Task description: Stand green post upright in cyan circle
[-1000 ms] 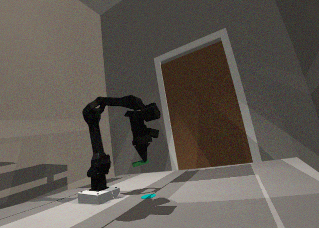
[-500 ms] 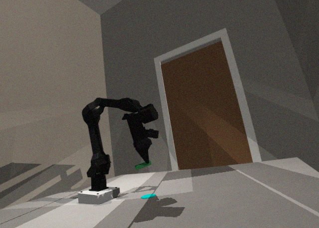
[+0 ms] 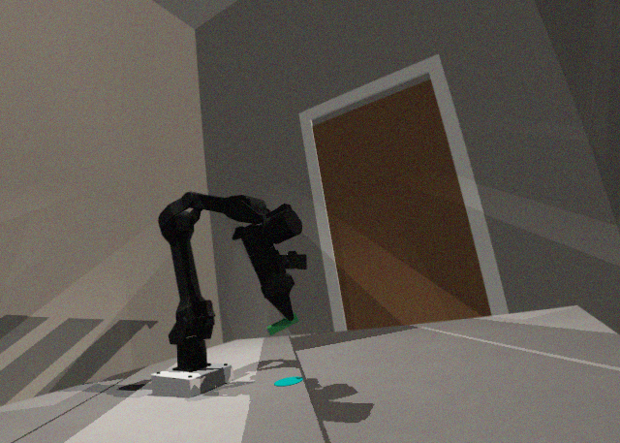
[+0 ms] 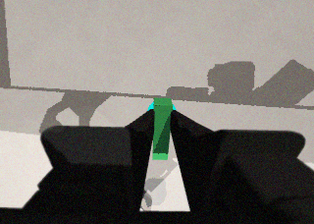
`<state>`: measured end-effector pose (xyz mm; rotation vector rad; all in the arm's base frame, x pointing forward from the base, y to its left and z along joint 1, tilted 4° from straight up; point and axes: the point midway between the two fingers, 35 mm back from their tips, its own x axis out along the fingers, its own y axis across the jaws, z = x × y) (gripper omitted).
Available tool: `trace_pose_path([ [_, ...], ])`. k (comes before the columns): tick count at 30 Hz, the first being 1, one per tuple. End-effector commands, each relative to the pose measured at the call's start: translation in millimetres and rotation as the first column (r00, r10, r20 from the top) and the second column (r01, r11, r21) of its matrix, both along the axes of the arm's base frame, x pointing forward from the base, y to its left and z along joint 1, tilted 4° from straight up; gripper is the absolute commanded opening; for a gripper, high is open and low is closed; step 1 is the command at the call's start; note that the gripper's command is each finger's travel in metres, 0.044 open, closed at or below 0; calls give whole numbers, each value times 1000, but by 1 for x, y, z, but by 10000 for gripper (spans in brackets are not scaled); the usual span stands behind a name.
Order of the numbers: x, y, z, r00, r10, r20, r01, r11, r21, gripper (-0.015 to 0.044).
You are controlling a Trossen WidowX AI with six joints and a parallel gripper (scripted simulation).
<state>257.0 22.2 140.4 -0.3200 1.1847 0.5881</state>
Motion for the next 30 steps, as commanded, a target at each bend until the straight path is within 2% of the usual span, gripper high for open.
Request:
trace_pose_path([
  [1,1,0,-1,1000,-2,19,2,1000,23,23],
  [30,11,-3,-7,987,-67,148,38,981,190,23],
])
